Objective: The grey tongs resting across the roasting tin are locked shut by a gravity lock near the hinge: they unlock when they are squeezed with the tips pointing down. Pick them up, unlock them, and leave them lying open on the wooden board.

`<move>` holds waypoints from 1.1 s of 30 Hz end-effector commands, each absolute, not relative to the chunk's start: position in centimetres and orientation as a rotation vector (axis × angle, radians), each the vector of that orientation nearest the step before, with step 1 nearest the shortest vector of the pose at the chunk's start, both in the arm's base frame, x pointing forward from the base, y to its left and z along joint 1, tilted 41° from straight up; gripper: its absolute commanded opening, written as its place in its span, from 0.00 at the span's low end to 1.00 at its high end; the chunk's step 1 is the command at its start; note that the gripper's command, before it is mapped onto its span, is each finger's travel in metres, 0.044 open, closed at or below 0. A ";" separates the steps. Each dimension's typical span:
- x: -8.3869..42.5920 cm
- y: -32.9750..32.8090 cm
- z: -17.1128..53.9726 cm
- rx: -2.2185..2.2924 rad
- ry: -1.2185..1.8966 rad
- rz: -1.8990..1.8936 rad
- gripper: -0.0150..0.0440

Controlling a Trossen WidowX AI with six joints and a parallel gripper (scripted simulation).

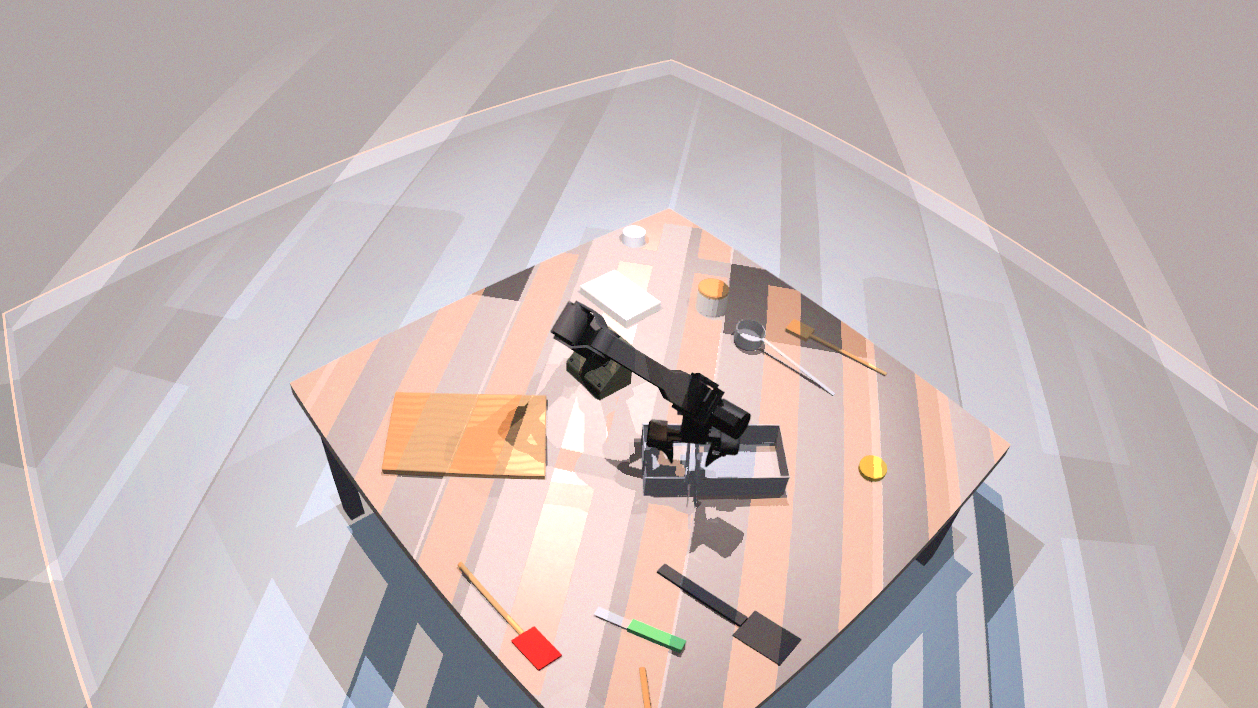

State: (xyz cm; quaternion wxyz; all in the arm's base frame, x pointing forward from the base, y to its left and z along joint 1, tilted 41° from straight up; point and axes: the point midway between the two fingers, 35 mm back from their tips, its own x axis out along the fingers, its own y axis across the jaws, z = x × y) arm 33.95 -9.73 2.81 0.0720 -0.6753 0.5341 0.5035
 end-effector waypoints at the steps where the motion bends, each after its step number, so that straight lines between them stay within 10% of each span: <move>1: 33.9 -9.7 2.8 -2.028 1.606 1.512 0.64; 6: 33.9 -9.7 2.8 -2.028 1.606 1.512 0.42; 18: 33.9 -9.7 2.8 -2.028 1.606 1.512 0.29; 24: 34.0 -9.6 3.0 -2.028 1.606 1.513 0.02; 33: 35.2 -2.9 10.5 -2.030 1.602 1.520 0.00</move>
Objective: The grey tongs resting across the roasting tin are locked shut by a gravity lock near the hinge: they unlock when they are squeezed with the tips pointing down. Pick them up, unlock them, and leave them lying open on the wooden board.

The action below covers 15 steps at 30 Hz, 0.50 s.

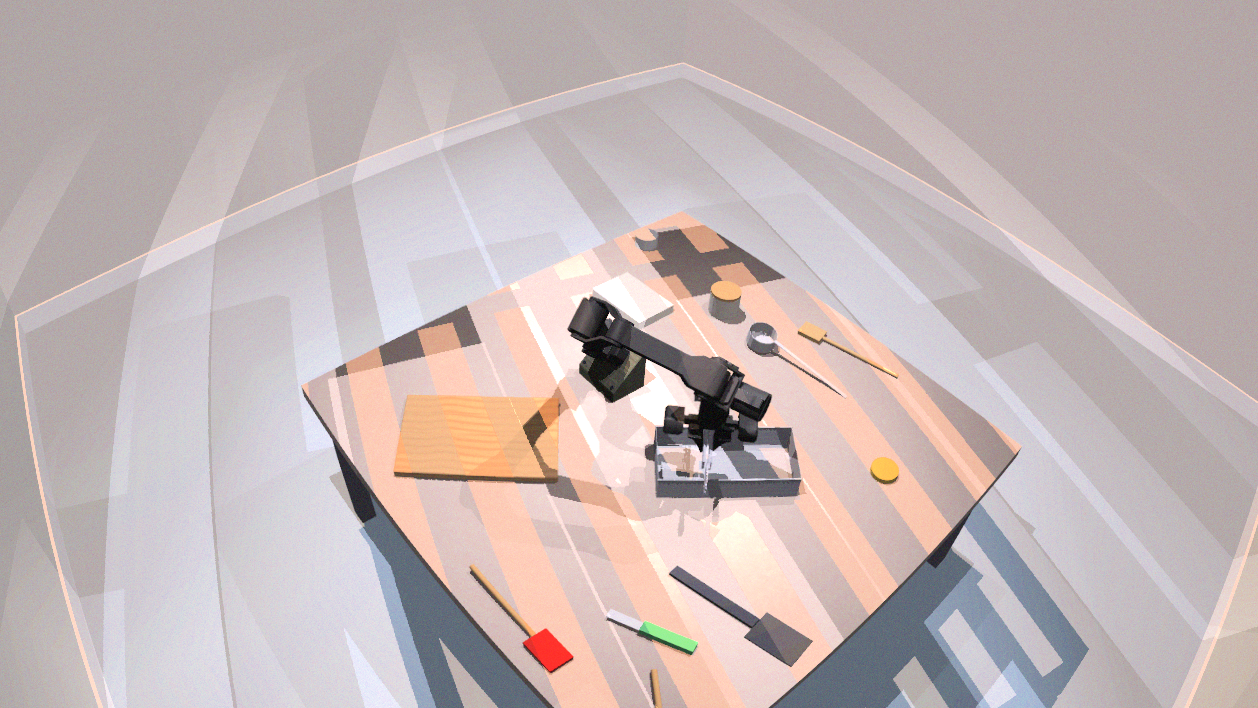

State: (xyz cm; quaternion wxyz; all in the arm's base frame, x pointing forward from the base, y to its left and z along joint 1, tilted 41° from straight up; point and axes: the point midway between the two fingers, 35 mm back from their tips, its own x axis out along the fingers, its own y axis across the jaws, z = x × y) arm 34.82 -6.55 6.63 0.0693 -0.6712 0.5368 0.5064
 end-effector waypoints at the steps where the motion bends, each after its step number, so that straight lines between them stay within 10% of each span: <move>1: 35.1 -2.1 11.4 -2.031 1.604 1.520 0.00; 15: 34.9 -1.5 12.2 -2.032 1.606 1.520 0.00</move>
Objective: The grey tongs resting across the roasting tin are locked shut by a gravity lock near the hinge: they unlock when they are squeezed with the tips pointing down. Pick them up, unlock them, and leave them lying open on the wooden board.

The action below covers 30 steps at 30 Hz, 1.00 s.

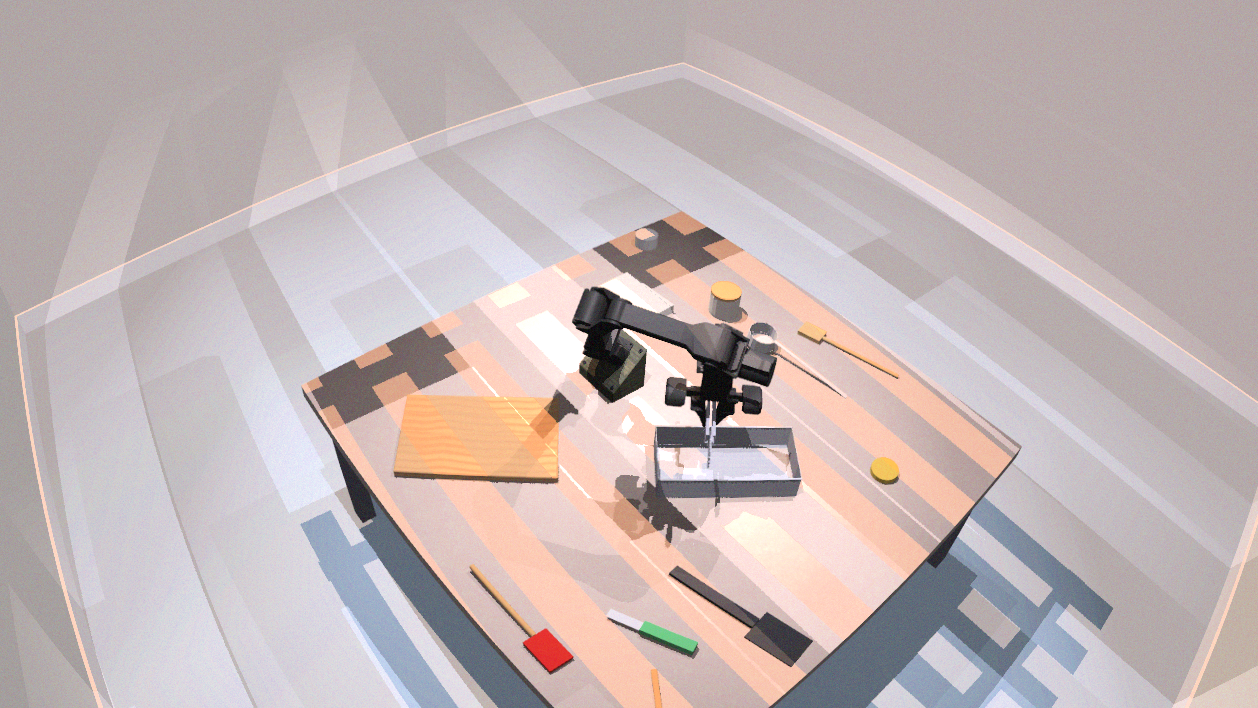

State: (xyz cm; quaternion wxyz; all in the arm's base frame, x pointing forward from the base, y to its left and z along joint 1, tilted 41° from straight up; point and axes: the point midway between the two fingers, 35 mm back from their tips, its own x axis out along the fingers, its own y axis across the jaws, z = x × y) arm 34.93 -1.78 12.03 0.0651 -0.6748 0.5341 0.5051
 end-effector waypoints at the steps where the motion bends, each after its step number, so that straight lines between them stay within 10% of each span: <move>1: 34.9 -1.5 12.2 -2.032 1.606 1.520 0.00; 30: 33.9 -5.1 15.3 -1.388 1.798 0.453 0.00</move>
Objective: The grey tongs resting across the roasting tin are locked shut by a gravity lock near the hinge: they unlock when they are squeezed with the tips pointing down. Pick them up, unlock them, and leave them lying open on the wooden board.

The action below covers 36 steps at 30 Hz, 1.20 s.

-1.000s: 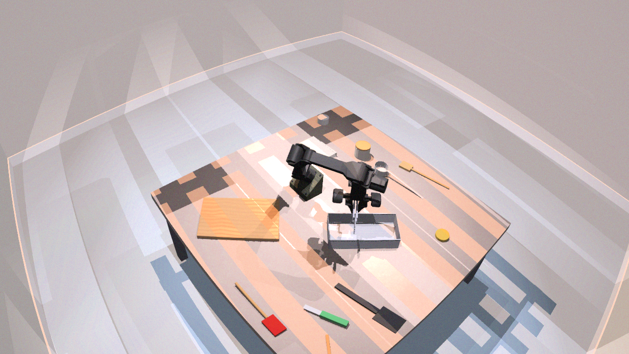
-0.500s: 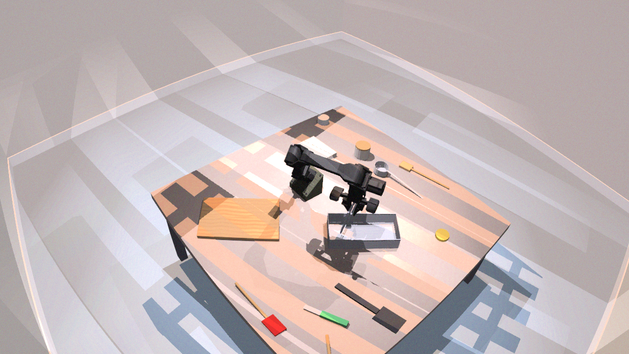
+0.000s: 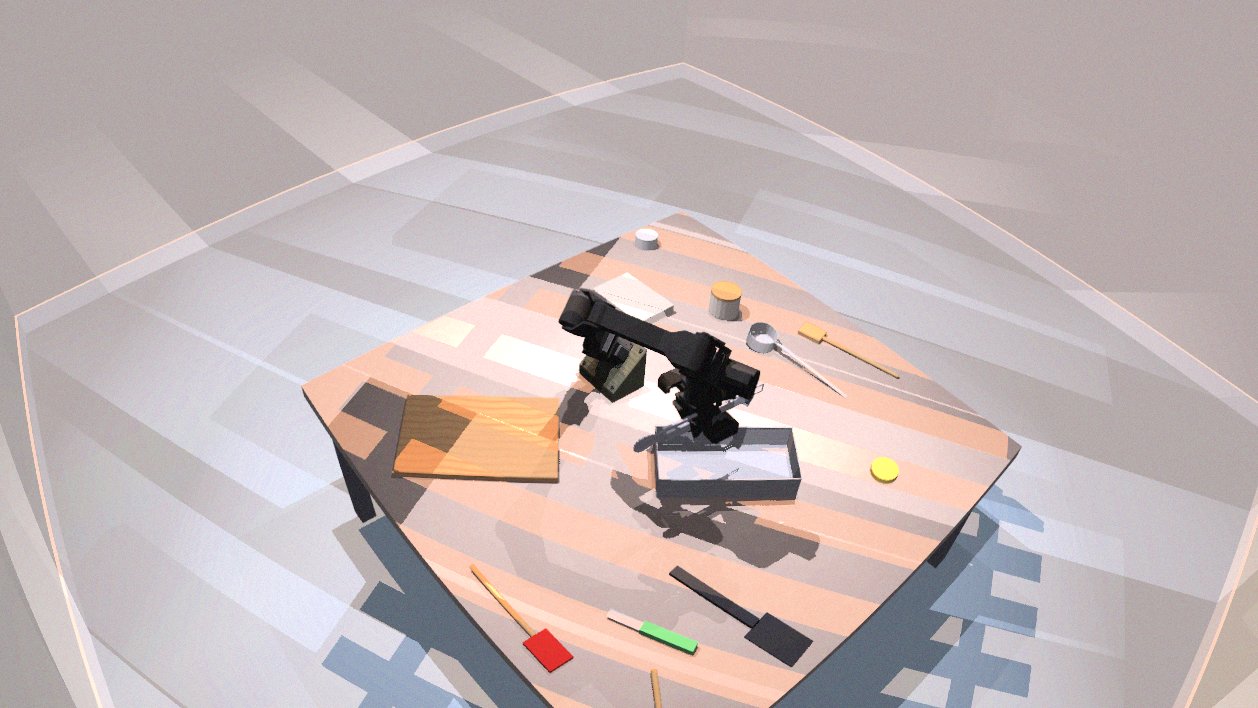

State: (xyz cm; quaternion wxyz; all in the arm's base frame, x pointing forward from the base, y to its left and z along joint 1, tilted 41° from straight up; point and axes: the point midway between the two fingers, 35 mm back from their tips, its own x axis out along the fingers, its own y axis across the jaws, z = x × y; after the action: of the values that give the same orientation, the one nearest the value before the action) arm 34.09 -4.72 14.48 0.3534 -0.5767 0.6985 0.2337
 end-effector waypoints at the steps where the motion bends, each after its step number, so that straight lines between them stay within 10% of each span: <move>1: 33.8 -5.3 15.4 -1.361 1.797 0.415 0.00; 36: 31.3 -9.5 19.2 -0.350 1.485 -0.733 0.00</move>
State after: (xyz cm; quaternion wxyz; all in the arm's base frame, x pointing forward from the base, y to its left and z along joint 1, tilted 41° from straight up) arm 31.72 -9.08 18.54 0.6471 -0.2023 0.6829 -0.2722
